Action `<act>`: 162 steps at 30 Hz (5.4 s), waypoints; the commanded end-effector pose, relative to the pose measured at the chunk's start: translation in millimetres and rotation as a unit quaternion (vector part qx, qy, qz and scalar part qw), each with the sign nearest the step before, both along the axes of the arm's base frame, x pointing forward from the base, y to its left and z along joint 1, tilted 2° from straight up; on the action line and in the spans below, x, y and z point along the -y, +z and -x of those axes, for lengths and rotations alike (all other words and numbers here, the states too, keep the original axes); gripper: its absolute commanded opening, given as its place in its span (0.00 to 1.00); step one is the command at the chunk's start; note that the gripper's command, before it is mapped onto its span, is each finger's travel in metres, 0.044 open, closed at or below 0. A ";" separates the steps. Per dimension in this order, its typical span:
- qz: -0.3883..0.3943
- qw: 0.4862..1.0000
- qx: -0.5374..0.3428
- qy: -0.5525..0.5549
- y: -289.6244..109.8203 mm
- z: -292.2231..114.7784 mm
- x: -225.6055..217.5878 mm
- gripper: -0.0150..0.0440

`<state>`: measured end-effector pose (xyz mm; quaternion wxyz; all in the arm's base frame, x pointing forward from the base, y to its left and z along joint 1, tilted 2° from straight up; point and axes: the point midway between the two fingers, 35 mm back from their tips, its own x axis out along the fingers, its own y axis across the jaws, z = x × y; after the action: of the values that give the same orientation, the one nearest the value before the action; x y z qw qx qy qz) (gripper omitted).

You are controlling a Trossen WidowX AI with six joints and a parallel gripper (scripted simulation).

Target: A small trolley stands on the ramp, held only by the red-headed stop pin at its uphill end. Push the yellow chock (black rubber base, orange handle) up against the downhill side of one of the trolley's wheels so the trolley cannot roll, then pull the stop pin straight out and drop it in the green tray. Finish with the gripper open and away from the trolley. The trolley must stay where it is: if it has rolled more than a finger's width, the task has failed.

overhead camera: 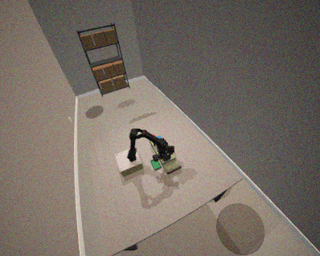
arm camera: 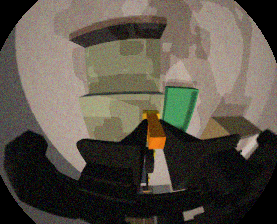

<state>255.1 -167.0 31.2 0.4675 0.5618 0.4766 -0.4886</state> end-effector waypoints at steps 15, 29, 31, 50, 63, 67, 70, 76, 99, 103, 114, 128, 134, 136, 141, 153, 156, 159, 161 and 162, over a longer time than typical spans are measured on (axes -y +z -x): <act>-0.001 1.000 0.004 -0.001 1.2 -1.6 -17.2 0.25; 0.001 1.000 0.001 -0.001 0.6 -1.9 -18.3 0.25; 0.001 1.000 0.001 -0.001 0.6 -1.9 -18.3 0.25; -0.001 1.000 0.004 -0.001 33.8 2.7 -16.0 0.58; -0.002 1.000 -0.002 -0.003 50.9 3.3 -13.6 0.75; 0.005 1.000 0.011 -0.013 63.2 -8.1 -21.9 0.58; 0.006 1.000 0.024 -0.019 74.3 -21.8 -37.0 0.58; -0.017 0.999 0.036 -0.013 83.7 -43.8 -83.2 0.58; -0.103 0.994 0.016 0.005 109.0 -53.5 -232.9 0.58; -0.104 0.994 0.016 0.005 105.7 -54.0 -233.6 0.58; -0.104 0.994 0.016 0.005 89.6 -56.2 -238.4 0.58; -0.104 0.994 0.016 0.005 80.4 -56.4 -241.4 0.58; -0.104 0.994 0.016 0.005 77.3 -56.9 -242.4 0.58; -0.104 0.994 0.016 0.005 74.3 -57.5 -243.3 0.58; -0.104 0.994 0.016 0.005 67.8 -59.8 -245.9 0.58; -0.104 0.994 0.016 0.005 54.2 -61.9 -250.6 0.58; -0.104 0.994 0.016 0.005 50.8 -61.7 -251.5 0.58; -0.105 0.994 0.016 0.005 47.2 -61.3 -252.2 0.58; -0.105 0.994 0.016 0.005 44.8 -60.8 -252.5 0.58; -0.105 0.994 0.016 0.005 43.6 -60.5 -252.7 0.58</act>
<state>317.9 85.3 82.8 0.4207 0.6157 0.5187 -0.4181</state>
